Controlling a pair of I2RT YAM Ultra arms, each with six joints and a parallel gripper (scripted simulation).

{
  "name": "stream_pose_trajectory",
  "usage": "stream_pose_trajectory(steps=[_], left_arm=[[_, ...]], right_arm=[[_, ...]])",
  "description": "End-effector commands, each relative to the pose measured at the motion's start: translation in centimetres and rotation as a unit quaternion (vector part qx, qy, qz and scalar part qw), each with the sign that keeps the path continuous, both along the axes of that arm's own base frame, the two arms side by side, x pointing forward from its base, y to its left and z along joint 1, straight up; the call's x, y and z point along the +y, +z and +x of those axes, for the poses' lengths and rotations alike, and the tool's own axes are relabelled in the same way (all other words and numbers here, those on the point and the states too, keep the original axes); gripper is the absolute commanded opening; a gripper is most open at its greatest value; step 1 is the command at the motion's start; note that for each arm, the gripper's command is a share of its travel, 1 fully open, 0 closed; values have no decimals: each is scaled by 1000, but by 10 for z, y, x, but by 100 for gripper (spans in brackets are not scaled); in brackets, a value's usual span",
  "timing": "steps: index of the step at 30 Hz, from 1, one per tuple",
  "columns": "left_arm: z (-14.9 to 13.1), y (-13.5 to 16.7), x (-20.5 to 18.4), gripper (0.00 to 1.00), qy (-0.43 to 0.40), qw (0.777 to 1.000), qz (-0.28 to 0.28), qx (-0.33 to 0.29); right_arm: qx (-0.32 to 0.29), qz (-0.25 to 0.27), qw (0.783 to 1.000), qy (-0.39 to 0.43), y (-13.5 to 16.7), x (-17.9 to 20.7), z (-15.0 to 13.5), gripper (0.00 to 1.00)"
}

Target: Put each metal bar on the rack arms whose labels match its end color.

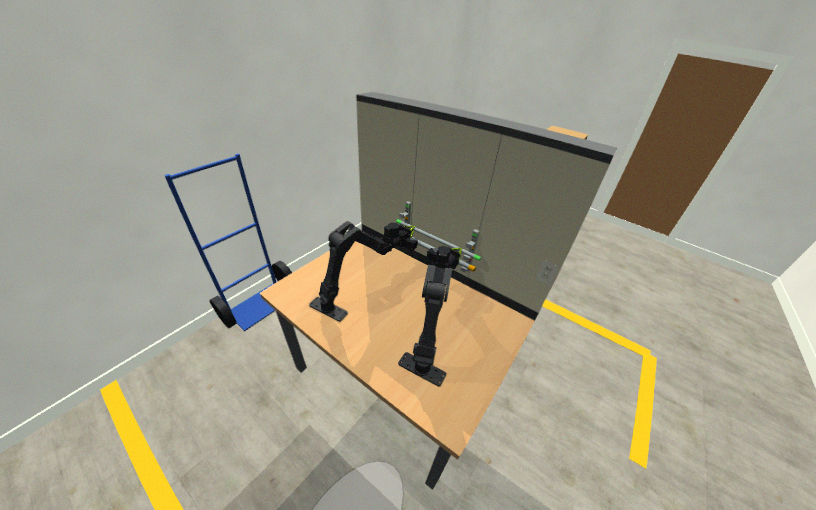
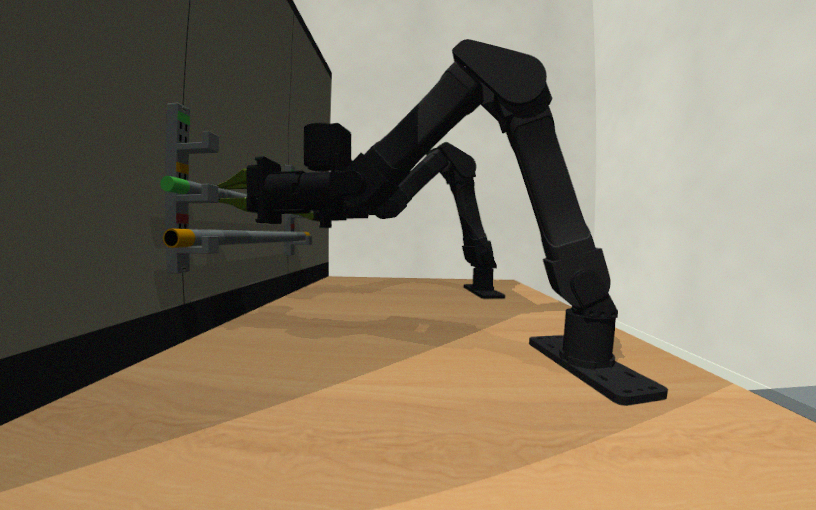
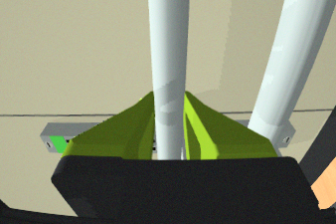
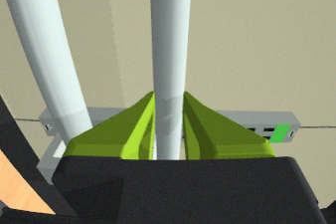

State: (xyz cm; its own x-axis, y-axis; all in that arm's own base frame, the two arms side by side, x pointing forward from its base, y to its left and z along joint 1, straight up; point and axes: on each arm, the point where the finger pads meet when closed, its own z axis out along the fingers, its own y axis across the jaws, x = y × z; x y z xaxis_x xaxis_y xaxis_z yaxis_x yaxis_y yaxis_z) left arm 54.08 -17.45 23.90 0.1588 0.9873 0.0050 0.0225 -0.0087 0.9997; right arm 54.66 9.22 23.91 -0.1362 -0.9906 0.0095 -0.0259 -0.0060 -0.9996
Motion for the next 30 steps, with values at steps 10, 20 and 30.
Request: stream_pose_trajectory(steps=[10,20,30], left_arm=[[2,33,2,0,-1,1000,-5,-11],[2,43,2,0,-1,1000,-5,-11],[2,50,2,0,-1,1000,-5,-11]], right_arm=[[-12,3,1000,1,33,-1,3,0],[-12,3,1000,1,43,-1,3,0],[-12,3,1000,0,49,-1,3,0]])
